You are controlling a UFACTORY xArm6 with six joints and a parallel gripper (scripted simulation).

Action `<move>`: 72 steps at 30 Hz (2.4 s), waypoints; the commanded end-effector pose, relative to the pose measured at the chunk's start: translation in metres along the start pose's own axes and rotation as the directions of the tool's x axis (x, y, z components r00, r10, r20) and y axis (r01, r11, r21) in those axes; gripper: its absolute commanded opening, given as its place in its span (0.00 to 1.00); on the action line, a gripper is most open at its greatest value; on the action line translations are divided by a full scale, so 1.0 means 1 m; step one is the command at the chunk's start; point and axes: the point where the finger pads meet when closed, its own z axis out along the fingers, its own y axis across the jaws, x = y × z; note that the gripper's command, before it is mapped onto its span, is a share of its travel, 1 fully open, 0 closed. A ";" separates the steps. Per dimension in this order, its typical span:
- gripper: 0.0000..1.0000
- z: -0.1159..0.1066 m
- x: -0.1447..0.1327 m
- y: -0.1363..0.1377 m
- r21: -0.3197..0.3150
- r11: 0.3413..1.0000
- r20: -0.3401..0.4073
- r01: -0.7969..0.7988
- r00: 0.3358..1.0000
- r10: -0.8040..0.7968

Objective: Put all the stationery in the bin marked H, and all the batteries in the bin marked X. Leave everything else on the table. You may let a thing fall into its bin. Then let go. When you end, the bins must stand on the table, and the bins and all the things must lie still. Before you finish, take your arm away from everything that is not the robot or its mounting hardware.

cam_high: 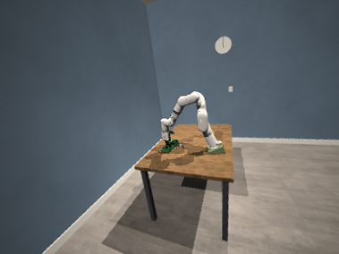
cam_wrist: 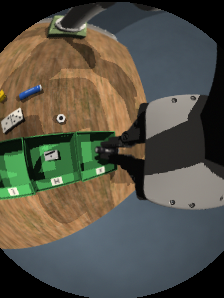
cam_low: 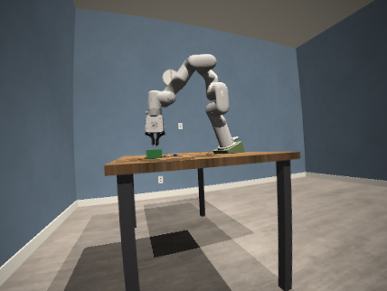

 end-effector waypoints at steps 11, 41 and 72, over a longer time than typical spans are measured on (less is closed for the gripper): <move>0.00 -0.001 0.000 -0.001 -0.022 0.984 0.038 0.177 0.984 -0.176; 0.00 0.037 -0.001 0.000 -0.022 0.984 0.038 0.177 0.984 -0.176; 0.23 0.050 -0.002 0.000 -0.022 0.984 0.038 0.177 0.984 -0.176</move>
